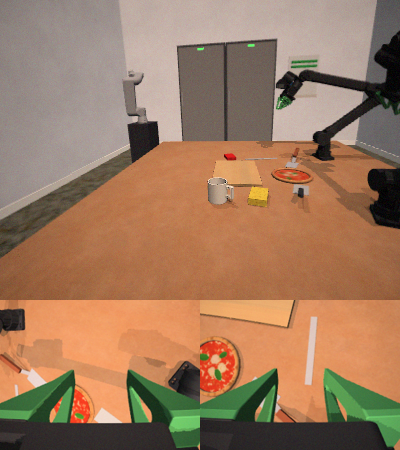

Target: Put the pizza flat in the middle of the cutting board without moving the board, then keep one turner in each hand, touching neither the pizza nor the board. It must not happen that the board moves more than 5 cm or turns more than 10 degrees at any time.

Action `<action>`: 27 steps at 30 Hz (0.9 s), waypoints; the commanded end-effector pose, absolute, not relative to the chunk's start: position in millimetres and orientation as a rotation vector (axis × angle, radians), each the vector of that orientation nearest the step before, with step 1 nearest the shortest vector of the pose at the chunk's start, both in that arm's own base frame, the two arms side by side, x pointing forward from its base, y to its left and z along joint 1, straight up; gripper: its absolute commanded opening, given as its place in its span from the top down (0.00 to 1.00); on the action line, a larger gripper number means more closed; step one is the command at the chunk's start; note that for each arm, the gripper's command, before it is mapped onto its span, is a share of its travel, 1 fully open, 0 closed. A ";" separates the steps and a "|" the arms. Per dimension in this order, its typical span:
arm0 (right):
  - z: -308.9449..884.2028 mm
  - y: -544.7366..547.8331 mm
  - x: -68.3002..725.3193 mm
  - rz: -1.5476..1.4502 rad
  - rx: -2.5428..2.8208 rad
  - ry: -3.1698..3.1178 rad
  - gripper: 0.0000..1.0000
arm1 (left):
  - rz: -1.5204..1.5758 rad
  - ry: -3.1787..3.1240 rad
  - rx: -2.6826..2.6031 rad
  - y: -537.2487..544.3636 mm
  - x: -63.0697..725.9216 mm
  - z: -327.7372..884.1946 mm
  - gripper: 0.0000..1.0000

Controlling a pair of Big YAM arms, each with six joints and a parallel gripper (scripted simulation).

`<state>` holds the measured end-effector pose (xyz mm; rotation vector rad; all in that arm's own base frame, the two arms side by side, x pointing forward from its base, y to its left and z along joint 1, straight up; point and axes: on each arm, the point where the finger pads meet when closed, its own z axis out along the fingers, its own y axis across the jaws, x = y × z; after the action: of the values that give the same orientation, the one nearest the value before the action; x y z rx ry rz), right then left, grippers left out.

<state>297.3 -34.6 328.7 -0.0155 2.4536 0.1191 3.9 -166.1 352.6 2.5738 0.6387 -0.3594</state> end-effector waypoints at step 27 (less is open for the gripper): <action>329.9 -28.9 301.2 0.104 -0.091 2.456 0.52 | -0.327 0.701 2.567 -180.9 20.9 346.8 0.52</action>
<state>296.5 -32.9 320.9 -0.0359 2.4725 0.1167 9.9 -169.5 348.4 2.5739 0.6707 -0.3442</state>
